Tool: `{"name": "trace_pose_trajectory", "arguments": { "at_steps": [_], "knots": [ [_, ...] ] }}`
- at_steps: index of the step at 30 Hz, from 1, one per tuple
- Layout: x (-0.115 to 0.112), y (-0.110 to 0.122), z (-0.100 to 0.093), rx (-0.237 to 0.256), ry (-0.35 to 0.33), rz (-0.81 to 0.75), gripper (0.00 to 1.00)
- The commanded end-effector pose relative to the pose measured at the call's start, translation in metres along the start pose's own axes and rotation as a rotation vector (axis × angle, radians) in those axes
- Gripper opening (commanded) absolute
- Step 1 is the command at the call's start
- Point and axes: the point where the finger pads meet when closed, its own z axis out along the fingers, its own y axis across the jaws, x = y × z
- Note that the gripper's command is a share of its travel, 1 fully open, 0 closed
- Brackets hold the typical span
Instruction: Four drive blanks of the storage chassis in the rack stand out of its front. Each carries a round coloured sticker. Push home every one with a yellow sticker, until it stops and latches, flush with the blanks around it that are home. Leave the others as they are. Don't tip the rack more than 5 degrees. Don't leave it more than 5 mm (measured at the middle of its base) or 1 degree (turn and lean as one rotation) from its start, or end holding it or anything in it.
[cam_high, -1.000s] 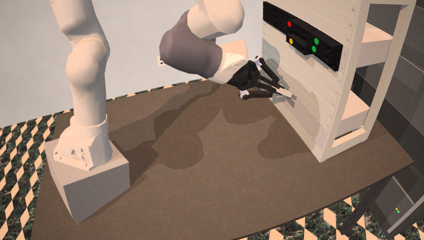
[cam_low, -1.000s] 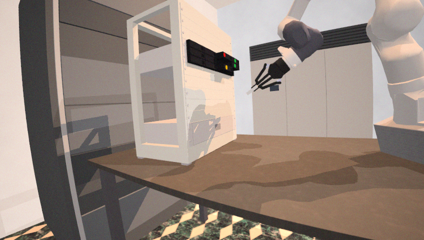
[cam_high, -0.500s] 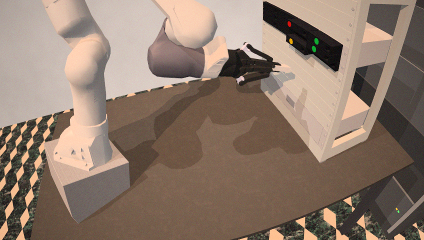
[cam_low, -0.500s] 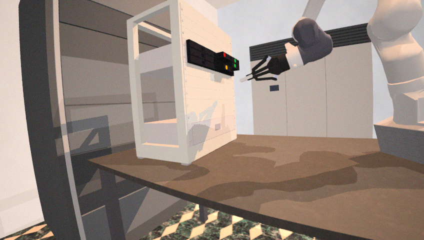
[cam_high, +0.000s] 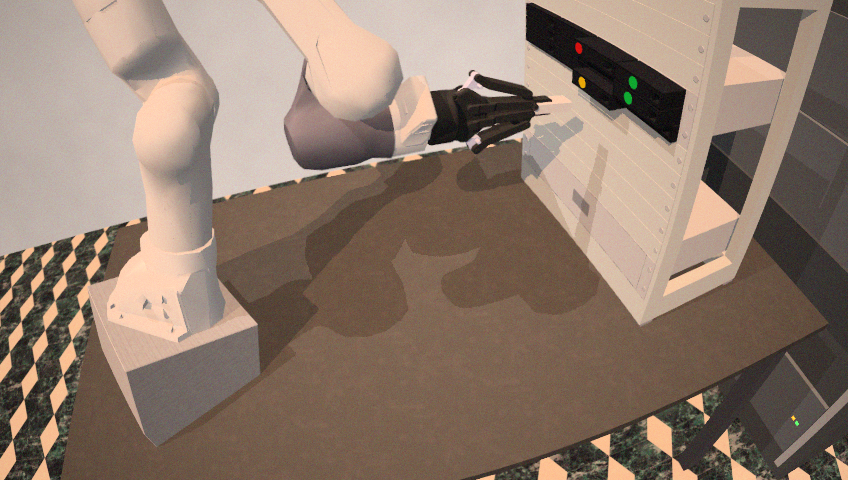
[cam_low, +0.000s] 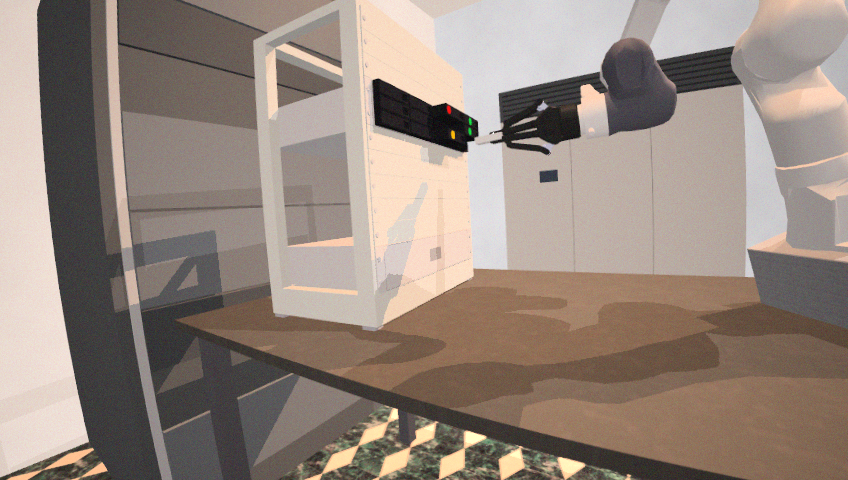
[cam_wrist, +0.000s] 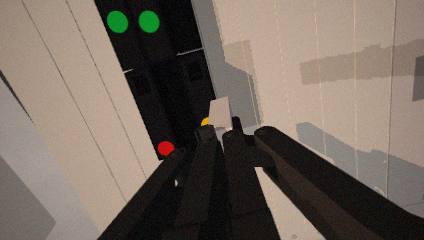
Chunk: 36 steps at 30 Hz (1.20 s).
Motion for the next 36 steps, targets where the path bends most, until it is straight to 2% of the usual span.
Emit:
{"name": "trace_pose_trajectory", "arguments": {
  "at_steps": [1,36],
  "knots": [
    [-0.0026,-0.015,0.0008,0.061,0.011,0.028,0.0],
    [-0.0036,-0.0167,-0.0003,0.07,0.012,0.036,0.0]
  ]
}}
